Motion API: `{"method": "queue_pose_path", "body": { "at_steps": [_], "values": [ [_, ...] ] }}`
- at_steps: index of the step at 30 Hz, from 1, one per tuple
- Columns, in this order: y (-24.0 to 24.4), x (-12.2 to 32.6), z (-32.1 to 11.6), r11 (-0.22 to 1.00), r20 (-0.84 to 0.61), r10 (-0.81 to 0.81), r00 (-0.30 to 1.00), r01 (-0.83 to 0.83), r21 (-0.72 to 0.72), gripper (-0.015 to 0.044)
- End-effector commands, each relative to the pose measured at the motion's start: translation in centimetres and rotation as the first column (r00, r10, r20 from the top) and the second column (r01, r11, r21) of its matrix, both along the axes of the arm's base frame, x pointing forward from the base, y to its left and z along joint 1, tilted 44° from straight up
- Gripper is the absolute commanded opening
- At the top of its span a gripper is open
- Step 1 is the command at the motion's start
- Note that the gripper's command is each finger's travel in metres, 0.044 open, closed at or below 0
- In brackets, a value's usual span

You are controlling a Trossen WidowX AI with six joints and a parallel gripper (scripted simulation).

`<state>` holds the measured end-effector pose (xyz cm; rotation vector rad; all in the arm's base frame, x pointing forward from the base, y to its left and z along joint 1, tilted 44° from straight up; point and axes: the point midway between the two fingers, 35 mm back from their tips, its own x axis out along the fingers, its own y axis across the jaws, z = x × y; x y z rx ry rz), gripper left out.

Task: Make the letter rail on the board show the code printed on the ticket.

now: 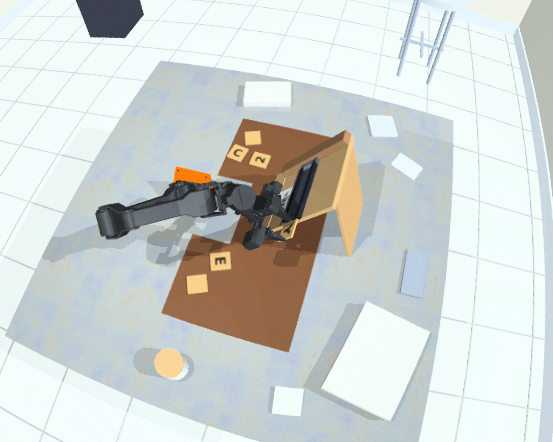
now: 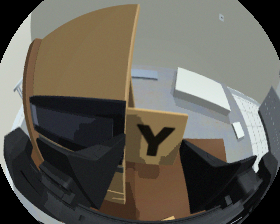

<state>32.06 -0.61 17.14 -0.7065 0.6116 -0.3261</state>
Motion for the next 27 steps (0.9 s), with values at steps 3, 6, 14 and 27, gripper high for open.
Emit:
{"method": "queue_pose_path", "body": {
  "at_steps": [3, 6, 14, 27],
  "values": [
    [0.19, 0.01, -0.25, 1.000, 0.003, -0.006, 1.000, 0.006, 0.002, 0.0000],
    [0.30, 0.02, -0.36, 1.000, 0.003, -0.006, 1.000, 0.006, 0.002, 0.0000],
    [0.59, 0.05, -0.63, 1.000, 0.003, -0.006, 1.000, 0.006, 0.003, 0.0000],
    [1.07, 0.11, -1.08, 1.000, 0.003, -0.006, 1.000, 0.006, 0.003, 0.0000]
  ]
}}
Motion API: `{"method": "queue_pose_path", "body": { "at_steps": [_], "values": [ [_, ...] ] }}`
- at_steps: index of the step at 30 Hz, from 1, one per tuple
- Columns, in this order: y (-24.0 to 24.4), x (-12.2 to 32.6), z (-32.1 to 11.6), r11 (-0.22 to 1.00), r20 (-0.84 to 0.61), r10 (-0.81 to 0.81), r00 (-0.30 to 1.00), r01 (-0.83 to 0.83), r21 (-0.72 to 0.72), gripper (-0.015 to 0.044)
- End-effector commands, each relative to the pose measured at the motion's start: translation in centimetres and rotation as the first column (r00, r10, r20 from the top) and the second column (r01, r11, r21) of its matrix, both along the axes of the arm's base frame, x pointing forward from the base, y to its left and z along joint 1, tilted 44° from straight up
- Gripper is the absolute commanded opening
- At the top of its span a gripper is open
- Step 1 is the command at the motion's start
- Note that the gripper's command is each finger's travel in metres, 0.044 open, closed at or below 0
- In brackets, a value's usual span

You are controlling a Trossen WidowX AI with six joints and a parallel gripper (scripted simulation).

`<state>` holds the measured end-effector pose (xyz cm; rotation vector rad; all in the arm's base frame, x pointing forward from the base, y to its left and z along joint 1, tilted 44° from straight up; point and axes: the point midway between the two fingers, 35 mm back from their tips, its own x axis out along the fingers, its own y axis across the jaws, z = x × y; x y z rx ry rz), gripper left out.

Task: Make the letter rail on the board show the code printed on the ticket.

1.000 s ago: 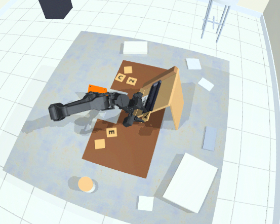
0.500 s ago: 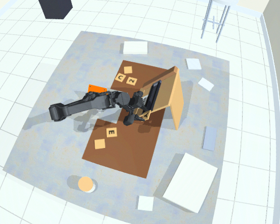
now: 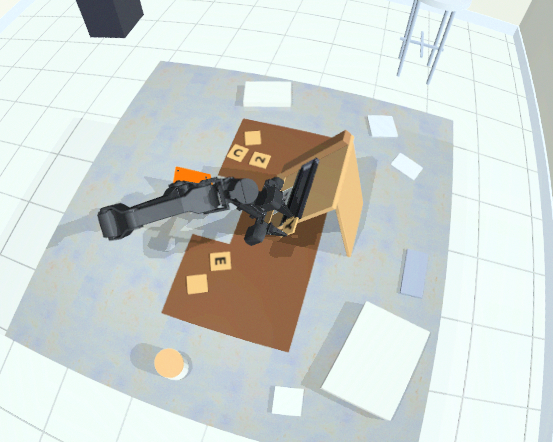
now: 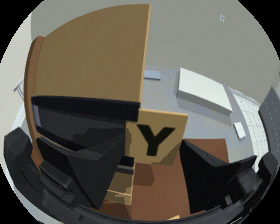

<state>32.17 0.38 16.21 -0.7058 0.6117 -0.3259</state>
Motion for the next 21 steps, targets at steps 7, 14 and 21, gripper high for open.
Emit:
{"method": "queue_pose_path", "body": {
  "at_steps": [7, 14, 21],
  "values": [
    [0.34, 0.02, -0.39, 1.000, 0.003, -0.006, 1.000, 0.006, 0.002, 0.0000],
    [0.59, 0.05, -0.63, 1.000, 0.003, -0.006, 1.000, 0.006, 0.003, 0.0000],
    [0.85, 0.08, -0.87, 1.000, 0.003, -0.006, 1.000, 0.006, 0.003, 0.0000]
  ]
}}
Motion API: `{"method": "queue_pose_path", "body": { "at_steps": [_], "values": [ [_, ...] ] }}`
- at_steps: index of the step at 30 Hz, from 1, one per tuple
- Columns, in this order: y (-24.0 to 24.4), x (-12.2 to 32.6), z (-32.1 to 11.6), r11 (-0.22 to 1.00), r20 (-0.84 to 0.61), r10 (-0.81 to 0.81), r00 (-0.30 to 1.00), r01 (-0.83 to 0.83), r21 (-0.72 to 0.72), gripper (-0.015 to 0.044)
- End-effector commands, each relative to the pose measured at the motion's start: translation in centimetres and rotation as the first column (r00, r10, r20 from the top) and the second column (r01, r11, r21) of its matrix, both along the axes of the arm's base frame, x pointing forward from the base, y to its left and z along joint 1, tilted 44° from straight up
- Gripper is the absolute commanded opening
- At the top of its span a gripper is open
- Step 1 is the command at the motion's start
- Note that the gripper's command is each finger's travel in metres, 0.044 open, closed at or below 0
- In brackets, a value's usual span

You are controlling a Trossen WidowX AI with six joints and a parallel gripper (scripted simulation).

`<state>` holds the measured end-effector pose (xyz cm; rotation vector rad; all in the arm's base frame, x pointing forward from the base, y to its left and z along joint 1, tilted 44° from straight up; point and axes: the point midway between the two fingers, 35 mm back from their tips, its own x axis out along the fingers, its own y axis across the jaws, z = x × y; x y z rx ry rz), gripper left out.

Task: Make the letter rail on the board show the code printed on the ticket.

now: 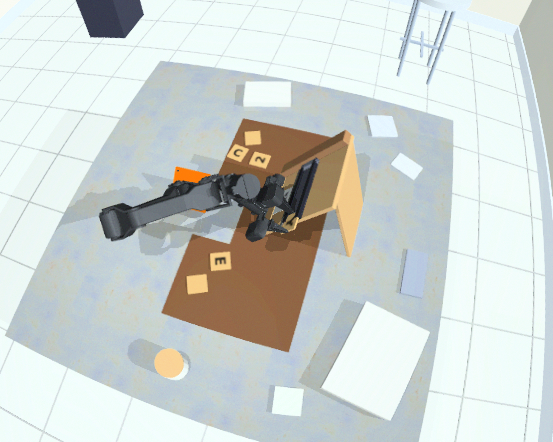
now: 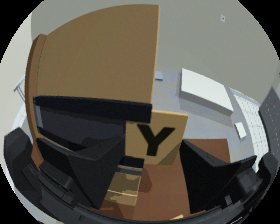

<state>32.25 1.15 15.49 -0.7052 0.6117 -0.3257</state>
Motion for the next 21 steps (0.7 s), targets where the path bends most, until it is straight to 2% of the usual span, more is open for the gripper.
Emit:
{"method": "queue_pose_path", "body": {
  "at_steps": [1, 21],
  "values": [
    [0.12, 0.00, -0.19, 1.000, 0.003, -0.006, 1.000, 0.006, 0.002, 0.0000],
    [0.85, 0.08, -0.87, 1.000, 0.003, -0.006, 1.000, 0.006, 0.003, 0.0000]
  ]
}}
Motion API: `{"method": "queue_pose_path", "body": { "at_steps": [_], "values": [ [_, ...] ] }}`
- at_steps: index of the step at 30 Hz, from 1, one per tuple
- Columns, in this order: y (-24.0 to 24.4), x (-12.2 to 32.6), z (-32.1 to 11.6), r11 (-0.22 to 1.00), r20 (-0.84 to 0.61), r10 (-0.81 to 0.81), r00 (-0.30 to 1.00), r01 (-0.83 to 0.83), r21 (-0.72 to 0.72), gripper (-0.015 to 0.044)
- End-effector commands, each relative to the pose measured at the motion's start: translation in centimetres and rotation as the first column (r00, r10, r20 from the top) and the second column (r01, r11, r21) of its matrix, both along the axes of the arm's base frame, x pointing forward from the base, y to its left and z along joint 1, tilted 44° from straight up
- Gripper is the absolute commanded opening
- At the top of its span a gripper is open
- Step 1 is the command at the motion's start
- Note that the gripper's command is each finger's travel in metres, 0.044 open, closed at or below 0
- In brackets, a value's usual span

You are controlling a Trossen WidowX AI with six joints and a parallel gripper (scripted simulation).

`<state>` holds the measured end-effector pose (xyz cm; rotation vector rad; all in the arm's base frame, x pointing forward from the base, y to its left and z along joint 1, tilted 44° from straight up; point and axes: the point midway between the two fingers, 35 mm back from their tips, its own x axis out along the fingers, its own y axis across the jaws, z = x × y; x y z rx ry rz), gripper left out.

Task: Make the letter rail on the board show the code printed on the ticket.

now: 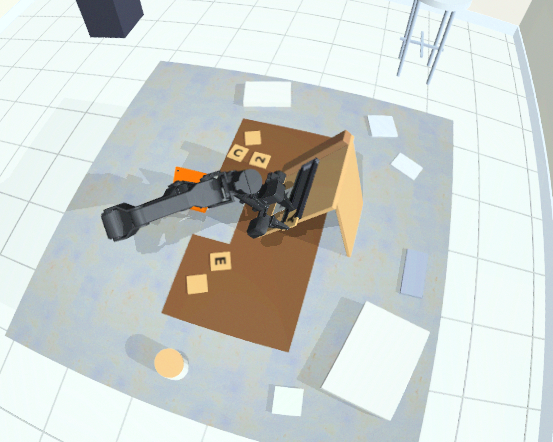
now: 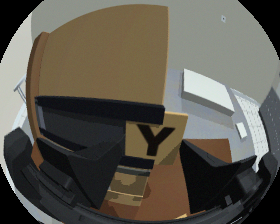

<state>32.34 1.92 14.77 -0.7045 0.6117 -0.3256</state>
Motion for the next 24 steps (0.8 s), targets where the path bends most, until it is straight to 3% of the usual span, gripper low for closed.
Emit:
{"method": "queue_pose_path", "body": {
  "at_steps": [1, 24],
  "values": [
    [0.12, 0.00, -0.19, 1.000, 0.003, -0.006, 1.000, 0.006, 0.002, 0.0000],
    [0.95, 0.09, -0.97, 1.000, 0.003, -0.006, 1.000, 0.006, 0.003, 0.0000]
  ]
}}
